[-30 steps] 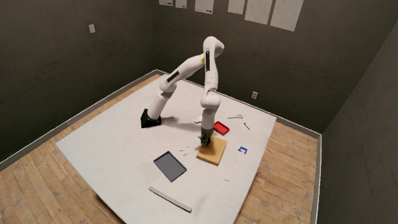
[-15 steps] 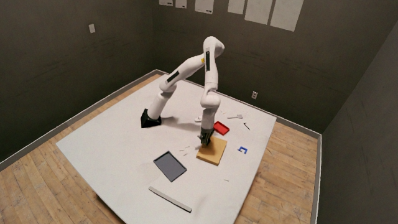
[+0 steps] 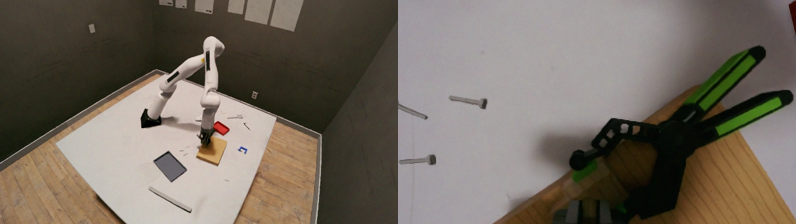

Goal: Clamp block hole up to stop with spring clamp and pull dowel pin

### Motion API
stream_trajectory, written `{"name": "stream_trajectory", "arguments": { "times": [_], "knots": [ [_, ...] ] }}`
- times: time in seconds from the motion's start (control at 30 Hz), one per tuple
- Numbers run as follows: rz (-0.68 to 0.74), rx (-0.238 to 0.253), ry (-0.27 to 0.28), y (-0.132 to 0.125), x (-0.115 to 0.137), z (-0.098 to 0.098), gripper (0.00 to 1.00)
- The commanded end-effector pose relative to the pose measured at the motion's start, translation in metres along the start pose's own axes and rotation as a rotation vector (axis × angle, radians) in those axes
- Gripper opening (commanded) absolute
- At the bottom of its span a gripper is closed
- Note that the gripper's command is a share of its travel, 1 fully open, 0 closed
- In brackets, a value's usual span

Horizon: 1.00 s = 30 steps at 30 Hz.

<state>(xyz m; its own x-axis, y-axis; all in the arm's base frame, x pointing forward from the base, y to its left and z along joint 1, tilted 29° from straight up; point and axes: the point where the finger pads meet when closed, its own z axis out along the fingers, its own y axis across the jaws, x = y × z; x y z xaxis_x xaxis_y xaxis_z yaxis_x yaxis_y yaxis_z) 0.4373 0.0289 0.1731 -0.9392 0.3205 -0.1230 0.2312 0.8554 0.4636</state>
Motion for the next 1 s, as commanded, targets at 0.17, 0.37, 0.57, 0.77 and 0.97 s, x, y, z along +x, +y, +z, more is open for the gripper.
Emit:
{"name": "stream_trajectory", "arguments": {
  "times": [0.17,0.37,0.57,0.77,0.97],
  "knots": [
    [0.073,-0.006,0.001,0.0025,0.0005,-0.0017,0.10],
    [0.048,-0.006,0.001,0.0026,0.0002,-0.0021,0.10],
    [0.009,-0.006,0.000,0.0027,0.0000,-0.0023,0.10],
    [-0.055,-0.006,0.000,0.0028,-0.0002,-0.0024,0.10],
    [-0.115,-0.006,-0.001,0.0028,-0.0005,-0.0026,0.10]
  ]
}}
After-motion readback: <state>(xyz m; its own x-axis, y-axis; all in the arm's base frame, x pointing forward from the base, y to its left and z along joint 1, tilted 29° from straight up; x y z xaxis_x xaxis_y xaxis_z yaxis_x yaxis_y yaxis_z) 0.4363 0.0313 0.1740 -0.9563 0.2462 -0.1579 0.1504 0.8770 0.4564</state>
